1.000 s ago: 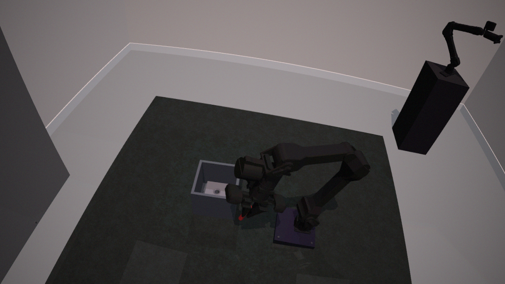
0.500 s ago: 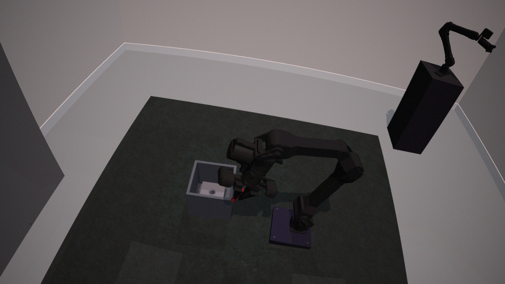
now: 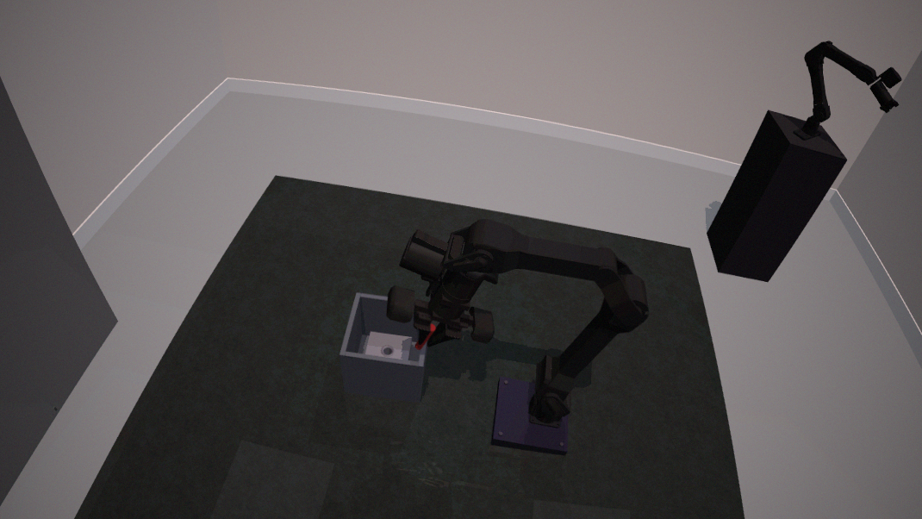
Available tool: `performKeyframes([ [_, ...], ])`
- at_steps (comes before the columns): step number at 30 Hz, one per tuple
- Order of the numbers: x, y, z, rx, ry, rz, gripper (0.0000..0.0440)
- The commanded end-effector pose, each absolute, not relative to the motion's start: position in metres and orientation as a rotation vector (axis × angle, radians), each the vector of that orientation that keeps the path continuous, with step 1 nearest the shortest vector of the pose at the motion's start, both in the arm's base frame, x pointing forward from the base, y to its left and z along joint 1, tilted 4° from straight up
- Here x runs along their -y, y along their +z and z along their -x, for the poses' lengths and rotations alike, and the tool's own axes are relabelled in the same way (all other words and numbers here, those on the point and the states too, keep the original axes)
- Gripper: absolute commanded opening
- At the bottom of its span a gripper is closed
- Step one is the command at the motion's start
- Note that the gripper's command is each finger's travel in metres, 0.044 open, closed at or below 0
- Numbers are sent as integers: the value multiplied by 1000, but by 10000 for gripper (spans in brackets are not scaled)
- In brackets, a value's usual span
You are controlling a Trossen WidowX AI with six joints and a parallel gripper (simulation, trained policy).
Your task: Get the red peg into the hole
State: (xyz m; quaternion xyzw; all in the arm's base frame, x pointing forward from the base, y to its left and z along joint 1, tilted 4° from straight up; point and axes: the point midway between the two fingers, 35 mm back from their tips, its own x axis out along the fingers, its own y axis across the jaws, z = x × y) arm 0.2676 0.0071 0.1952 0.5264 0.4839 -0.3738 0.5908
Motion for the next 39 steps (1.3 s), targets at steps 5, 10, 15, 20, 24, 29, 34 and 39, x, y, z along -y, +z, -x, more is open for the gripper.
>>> performKeyframes([
  [5,11,190,-281,-1140,-890,-1218,0],
  [10,22,184,-290,-1152,-899,-1214,0],
  [15,32,173,-298,-1166,-911,-1209,0],
  [20,40,159,-305,-1186,-918,-1202,0],
  [24,45,149,-310,-1203,-917,-1196,0],
  [29,47,134,-318,-1224,-907,-1194,0],
  [34,47,121,-325,-1244,-890,-1192,0],
  [39,46,108,-333,-1265,-868,-1179,0],
])
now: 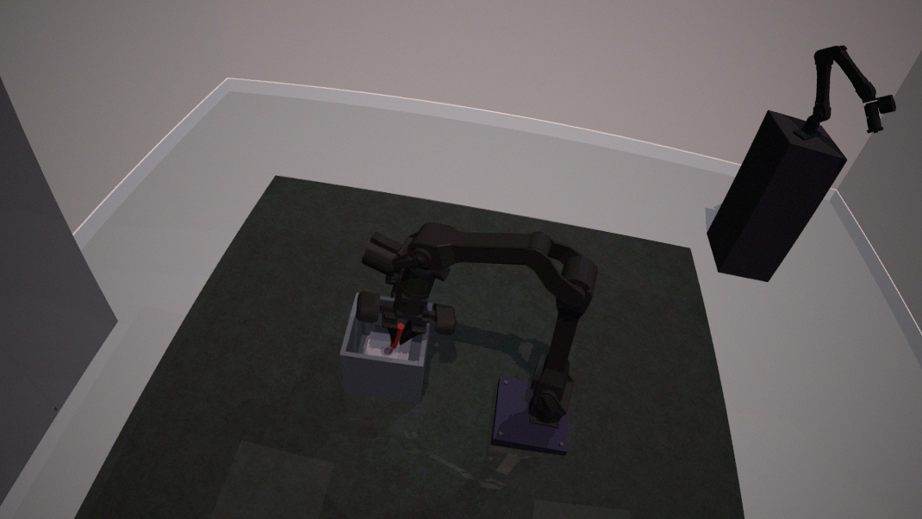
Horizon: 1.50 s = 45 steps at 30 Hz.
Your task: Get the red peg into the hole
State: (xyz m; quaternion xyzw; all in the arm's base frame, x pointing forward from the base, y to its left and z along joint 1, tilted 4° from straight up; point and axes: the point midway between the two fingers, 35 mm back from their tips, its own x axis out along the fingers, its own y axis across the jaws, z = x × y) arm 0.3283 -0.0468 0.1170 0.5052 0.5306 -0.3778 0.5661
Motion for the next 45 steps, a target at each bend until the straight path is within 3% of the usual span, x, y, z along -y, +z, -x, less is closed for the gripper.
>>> performKeyframes([
  [1,45,105,-334,-1269,-864,-1175,0],
  [10,44,83,-341,-1304,-846,-1127,0],
  [18,42,75,-339,-1358,-848,-1093,123],
  [35,54,108,-351,-1354,-771,-1177,116],
  [45,56,132,-362,-1342,-669,-1267,175],
])
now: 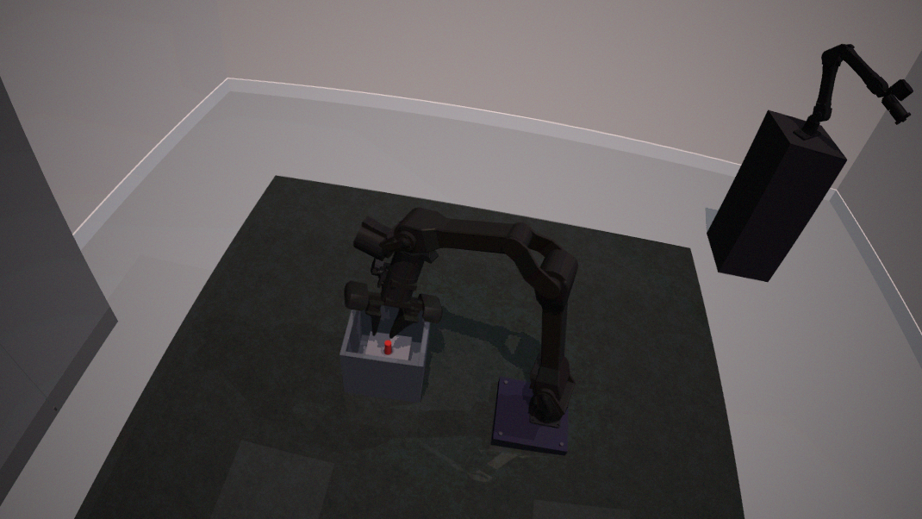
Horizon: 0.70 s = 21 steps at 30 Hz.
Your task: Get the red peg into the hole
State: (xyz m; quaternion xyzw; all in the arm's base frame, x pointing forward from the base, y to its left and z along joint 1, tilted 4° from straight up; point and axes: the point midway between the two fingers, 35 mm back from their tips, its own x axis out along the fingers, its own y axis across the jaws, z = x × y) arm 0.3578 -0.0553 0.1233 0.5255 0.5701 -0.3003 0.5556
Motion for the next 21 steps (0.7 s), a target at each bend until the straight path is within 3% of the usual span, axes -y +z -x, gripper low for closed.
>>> performKeyframes([
  [1,56,133,-362,-1342,-660,-1275,181],
  [8,59,141,-367,-1343,-616,-1319,223],
  [21,73,148,-379,-1320,-555,-1322,207],
])
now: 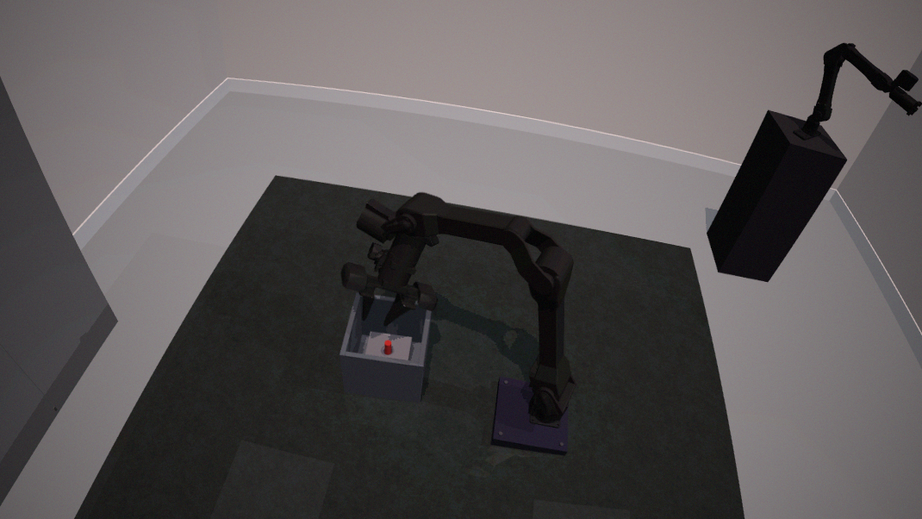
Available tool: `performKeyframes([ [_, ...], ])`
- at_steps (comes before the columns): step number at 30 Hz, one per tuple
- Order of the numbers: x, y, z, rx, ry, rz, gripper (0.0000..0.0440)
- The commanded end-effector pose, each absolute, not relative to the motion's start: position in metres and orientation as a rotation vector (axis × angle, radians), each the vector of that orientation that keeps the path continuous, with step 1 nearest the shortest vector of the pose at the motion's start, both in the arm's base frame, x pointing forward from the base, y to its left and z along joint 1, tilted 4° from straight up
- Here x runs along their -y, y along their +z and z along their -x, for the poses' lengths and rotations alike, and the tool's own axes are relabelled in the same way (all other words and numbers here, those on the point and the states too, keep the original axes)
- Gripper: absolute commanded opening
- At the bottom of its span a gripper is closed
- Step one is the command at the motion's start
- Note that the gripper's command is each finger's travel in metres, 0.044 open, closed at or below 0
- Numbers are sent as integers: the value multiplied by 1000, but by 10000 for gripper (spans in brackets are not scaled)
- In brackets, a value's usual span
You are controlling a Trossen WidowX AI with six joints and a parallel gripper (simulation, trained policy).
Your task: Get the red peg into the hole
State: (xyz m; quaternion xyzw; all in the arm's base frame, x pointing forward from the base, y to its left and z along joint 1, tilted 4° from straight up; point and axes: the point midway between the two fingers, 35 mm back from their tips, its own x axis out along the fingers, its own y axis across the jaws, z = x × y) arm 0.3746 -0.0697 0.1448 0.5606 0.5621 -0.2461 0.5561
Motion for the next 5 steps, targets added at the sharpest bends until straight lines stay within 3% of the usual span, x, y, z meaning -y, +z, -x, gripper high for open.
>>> performKeyframes([
  [1,74,148,-380,-1318,-549,-1322,206],
  [5,77,148,-384,-1311,-525,-1320,202],
])
